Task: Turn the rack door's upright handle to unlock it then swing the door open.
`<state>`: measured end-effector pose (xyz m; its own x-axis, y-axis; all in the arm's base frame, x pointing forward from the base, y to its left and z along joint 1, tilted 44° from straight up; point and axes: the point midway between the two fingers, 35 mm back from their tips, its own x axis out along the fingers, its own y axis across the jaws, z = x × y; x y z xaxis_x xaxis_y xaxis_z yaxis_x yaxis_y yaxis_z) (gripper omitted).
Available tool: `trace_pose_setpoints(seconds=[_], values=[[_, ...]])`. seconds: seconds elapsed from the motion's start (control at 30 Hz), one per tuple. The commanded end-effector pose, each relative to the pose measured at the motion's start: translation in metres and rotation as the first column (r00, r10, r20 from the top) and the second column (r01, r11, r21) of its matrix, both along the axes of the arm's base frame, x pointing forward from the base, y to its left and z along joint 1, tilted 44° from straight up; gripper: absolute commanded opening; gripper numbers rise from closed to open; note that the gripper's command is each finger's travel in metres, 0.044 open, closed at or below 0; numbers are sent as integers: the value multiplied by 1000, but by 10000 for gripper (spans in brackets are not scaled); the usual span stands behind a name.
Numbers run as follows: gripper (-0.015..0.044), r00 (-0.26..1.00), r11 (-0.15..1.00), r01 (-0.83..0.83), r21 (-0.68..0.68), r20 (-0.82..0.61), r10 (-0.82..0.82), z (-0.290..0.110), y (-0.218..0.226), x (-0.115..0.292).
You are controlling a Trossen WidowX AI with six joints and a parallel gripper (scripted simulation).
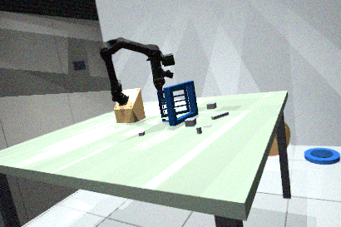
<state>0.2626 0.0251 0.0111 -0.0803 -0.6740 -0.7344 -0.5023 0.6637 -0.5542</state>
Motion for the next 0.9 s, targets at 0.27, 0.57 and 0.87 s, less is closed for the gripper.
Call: trace_pose_setpoints(seconds=[0.27,0.57,0.87], values=[[25,979,989,147,-9,145,-144,-15,16,-3],[25,941,969,248,0,238,-241,-28,30,-4],[25,881,936,351,21,332,-338,-43,46,-2]])
